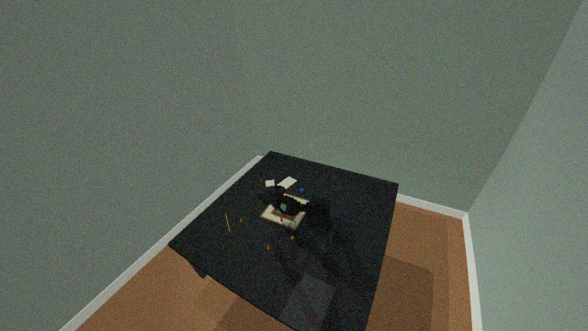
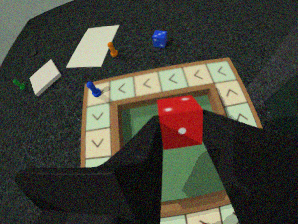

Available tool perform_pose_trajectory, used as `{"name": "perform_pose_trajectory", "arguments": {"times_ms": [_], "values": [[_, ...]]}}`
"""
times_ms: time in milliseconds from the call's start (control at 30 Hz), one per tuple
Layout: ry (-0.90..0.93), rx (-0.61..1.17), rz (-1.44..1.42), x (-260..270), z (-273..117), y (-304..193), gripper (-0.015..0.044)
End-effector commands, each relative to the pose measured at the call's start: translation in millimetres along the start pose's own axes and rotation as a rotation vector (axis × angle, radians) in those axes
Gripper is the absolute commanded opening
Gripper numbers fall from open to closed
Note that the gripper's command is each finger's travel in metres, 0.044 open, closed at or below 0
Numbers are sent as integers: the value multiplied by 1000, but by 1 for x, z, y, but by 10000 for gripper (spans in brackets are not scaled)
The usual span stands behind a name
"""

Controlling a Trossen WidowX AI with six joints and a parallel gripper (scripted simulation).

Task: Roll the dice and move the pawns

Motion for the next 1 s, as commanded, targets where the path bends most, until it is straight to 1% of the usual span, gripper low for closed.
{"name": "perform_pose_trajectory", "arguments": {"times_ms": [0,200,500,633,733,767,800,867,967], "values": [[-1,0,0,0,0,0,0],[-1,0,0,0,0,0,0],[-1,0,0,0,-1,2,236],[1,-6,3,-3,-25,28,341],[1,-7,3,-3,-26,30,420],[1,-7,3,-3,-26,30,440],[1,-7,3,-3,-26,30,440],[-20,62,-9,-4,-19,30,440],[-55,367,-39,-6,6,29,440]]}}
Point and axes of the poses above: the point midway between the two fingers, 35 mm back from their tips, its own z axis out along the fingers, its own x axis across the jaws, y = z × x, the point moved 3 cm from there along -z, back along the fingers, and after that the axes turned 6 degrees about -z, right-handed, at the moved point
